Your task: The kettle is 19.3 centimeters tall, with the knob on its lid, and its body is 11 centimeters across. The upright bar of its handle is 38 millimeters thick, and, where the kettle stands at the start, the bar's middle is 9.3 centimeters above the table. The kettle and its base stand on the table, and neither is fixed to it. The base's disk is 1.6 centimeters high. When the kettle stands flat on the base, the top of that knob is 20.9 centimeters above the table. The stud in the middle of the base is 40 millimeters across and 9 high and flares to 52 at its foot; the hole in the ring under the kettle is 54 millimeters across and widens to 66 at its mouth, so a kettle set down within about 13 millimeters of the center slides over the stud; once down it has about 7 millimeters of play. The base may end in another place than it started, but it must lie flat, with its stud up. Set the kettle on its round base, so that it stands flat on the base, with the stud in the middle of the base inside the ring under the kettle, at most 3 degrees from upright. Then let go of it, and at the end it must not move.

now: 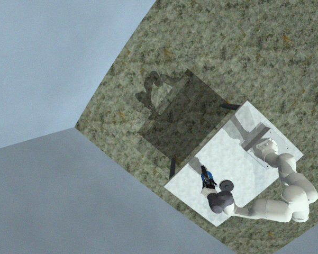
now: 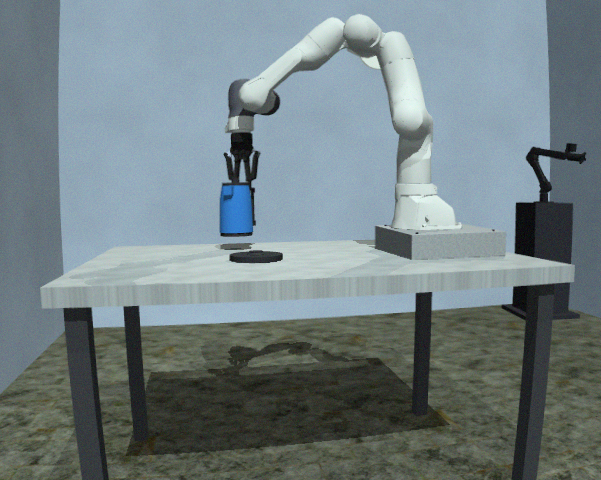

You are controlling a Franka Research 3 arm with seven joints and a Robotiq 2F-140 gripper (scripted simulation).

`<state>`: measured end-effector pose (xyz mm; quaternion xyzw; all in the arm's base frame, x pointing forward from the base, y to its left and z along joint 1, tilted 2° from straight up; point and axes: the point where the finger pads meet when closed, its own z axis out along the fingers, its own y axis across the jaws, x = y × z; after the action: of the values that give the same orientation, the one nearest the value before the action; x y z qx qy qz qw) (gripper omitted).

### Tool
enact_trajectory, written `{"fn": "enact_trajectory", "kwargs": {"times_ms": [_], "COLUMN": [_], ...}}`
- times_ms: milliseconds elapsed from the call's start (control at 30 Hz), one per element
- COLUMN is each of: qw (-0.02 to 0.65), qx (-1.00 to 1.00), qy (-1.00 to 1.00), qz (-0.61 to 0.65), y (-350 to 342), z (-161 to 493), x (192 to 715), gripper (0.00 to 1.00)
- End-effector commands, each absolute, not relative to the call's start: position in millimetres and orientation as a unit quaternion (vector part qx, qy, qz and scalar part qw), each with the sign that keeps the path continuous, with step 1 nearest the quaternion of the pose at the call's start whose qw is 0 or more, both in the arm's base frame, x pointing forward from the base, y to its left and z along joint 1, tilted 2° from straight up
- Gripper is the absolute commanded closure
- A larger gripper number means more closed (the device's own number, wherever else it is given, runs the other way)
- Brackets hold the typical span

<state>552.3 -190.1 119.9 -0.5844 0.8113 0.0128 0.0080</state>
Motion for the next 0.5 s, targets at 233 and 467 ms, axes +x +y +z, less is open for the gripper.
{"fn": "enact_trajectory", "kwargs": {"times_ms": [233,467], "qw": [0.012,0.012], "qx": [-0.584,-0.584], "qy": [0.812,0.812], "qz": [0.01,0.01], "y": [-182.9,-175.2], "z": [124.5,124.7], "x": [554.3,552.0], "gripper": [1.0,1.0]}}
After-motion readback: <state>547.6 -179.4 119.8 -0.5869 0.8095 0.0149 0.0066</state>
